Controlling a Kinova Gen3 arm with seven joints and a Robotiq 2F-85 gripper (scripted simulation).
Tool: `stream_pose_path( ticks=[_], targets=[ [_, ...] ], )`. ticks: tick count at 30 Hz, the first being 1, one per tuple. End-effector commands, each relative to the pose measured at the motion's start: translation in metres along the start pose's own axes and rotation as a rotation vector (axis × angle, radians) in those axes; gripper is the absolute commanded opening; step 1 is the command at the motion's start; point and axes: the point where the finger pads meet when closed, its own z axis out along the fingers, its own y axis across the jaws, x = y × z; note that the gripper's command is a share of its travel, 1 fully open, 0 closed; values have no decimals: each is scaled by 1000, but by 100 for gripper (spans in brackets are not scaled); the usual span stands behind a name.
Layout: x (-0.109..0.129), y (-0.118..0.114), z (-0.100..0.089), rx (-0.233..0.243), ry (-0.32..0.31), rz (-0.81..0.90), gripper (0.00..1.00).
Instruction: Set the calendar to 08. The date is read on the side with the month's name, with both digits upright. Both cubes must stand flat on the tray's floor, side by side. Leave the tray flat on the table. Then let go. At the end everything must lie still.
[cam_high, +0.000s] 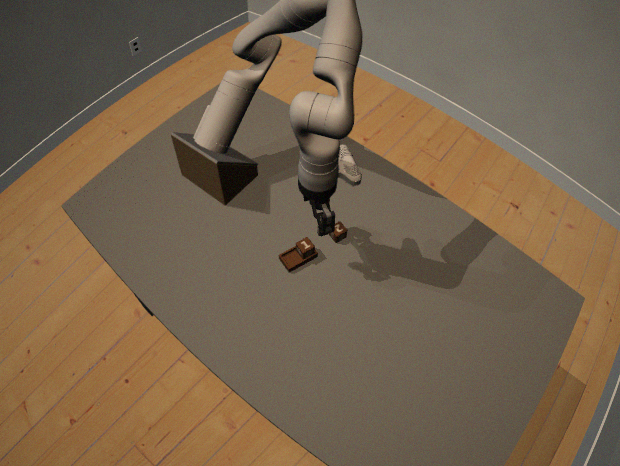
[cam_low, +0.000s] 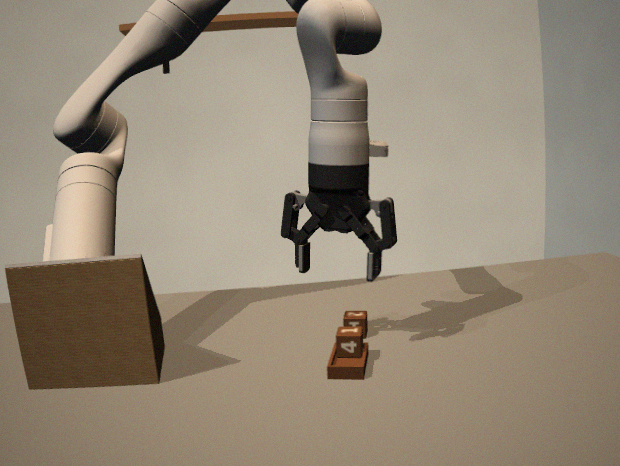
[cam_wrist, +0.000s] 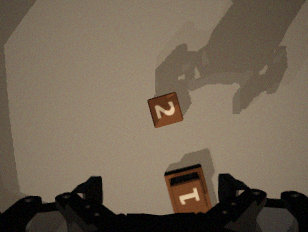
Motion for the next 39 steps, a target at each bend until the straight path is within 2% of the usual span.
stream_pose_path(
  ticks=[1, 7, 9, 24, 26, 39],
  targets=[
    [-3, 0, 2, 7, -8, 89, 100],
    [-9, 3, 0, -1, -7, 352, 100],
    [-9, 3, 0, -1, -7, 352, 100],
    [-22, 13, -6, -32, 4, 894, 100],
    [-22, 13, -6, -32, 4, 894, 100],
    [-28, 20, -10, -54, 18, 1184, 100]
  ],
)
